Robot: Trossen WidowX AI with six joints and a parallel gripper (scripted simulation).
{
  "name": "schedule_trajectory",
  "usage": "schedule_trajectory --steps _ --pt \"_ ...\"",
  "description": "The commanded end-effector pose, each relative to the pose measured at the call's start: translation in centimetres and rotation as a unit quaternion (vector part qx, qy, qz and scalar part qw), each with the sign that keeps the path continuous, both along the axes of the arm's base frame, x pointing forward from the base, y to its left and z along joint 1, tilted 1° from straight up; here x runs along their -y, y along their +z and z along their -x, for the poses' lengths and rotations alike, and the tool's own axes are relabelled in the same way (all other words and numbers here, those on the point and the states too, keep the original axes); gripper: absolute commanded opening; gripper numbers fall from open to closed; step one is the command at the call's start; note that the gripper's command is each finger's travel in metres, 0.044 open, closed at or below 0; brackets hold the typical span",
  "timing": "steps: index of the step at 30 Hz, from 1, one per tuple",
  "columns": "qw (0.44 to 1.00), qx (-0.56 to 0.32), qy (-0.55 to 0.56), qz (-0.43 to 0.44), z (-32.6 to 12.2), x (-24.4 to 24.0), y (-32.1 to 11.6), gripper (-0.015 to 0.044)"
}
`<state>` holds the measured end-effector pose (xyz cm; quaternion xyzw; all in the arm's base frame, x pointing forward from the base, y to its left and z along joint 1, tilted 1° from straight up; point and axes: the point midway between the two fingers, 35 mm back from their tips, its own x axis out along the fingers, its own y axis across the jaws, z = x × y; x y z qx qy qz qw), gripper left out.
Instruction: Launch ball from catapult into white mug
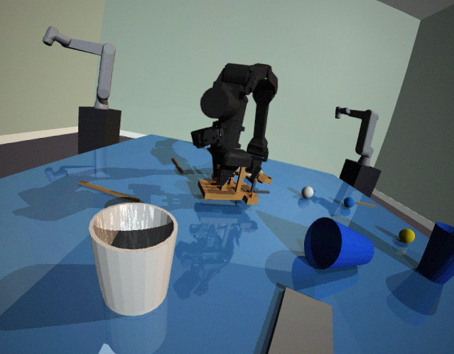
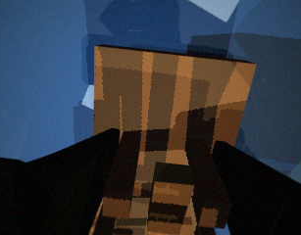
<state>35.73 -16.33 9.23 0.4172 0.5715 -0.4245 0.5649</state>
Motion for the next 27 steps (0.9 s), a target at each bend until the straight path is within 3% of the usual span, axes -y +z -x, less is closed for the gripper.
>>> schedule_trajectory --steps 1,14,27 --pt "1.000 0.014 0.000 0.006 -0.3 0.1 2.3 0.0000" --pt "0.981 0.012 0.196 0.005 -0.4 0.1 2.2 0.0000" --pt "0.912 0.010 0.409 0.003 -1.5 -0.8 2.1 0.0000"
